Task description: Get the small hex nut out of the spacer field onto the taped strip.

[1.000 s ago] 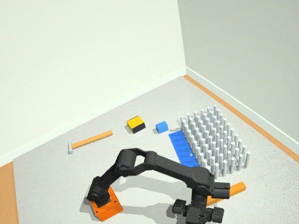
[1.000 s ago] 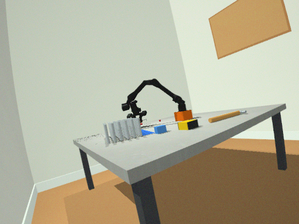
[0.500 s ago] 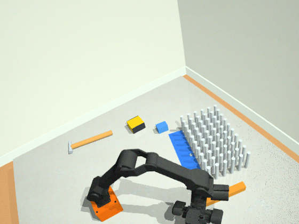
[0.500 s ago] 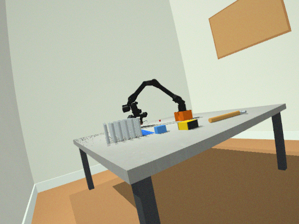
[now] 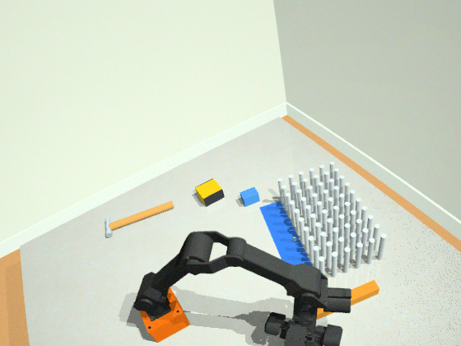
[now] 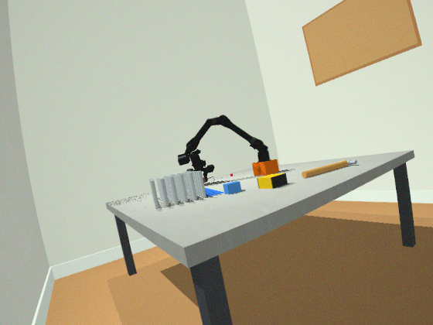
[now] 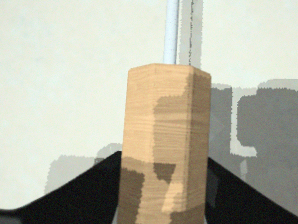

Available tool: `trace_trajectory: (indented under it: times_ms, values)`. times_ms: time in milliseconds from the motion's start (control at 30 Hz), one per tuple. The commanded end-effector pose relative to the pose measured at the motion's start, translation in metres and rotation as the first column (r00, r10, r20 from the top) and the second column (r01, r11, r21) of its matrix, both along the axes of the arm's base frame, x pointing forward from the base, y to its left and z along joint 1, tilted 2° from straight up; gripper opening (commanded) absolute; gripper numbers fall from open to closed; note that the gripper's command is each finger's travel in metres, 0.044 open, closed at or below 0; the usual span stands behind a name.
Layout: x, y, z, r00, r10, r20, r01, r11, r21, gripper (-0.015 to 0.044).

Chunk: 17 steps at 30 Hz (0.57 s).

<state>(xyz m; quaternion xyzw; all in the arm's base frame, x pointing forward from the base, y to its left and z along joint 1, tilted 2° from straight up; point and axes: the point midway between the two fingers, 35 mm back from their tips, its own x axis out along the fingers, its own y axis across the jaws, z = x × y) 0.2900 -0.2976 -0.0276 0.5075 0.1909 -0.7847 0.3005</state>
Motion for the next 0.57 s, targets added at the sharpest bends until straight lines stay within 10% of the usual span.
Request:
trace_trajectory:
  times_ms: [0, 533]
  values:
    - [-0.0015, -0.0007, -0.0032, 1.000, 0.003, -0.006, -0.003, 1.000, -0.006, 0.0000]
    - [-0.0002, 0.0001, -0.0009, 1.000, 0.000, 0.000, 0.000, 1.000, 0.000, 0.0420]
